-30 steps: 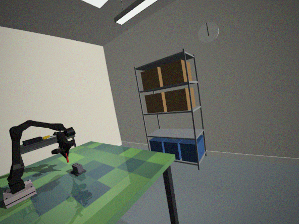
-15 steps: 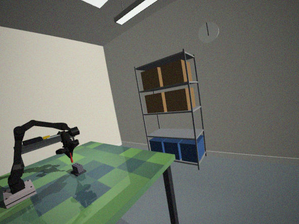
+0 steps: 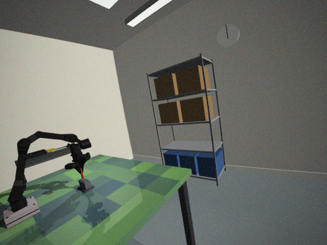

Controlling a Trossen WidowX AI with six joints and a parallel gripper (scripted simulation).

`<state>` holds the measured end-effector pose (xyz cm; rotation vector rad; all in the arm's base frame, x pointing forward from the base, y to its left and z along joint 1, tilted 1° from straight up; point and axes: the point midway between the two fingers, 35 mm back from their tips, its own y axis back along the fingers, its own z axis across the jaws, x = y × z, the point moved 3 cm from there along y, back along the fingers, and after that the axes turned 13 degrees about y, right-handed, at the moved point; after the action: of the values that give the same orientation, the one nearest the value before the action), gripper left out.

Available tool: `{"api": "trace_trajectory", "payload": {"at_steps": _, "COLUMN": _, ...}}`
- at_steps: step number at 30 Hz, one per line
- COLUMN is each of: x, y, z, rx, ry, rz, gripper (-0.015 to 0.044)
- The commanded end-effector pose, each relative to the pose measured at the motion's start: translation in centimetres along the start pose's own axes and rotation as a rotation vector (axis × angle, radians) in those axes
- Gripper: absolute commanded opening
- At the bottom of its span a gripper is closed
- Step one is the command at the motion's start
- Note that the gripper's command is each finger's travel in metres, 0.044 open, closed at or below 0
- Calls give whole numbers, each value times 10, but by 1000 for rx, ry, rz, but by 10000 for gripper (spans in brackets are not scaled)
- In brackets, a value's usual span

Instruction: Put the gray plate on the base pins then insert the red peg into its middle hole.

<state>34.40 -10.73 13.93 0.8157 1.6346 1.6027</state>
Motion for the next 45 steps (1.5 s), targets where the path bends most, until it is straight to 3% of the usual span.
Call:
{"api": "trace_trajectory", "payload": {"at_steps": 1, "x": -3, "y": -1, "z": -1, "rx": 1, "ry": 7, "rz": 5, "gripper": 0}}
{"api": "trace_trajectory", "payload": {"at_steps": 45, "x": -2, "y": -16, "z": -1, "rx": 1, "ry": 3, "rz": 3, "gripper": 0}}
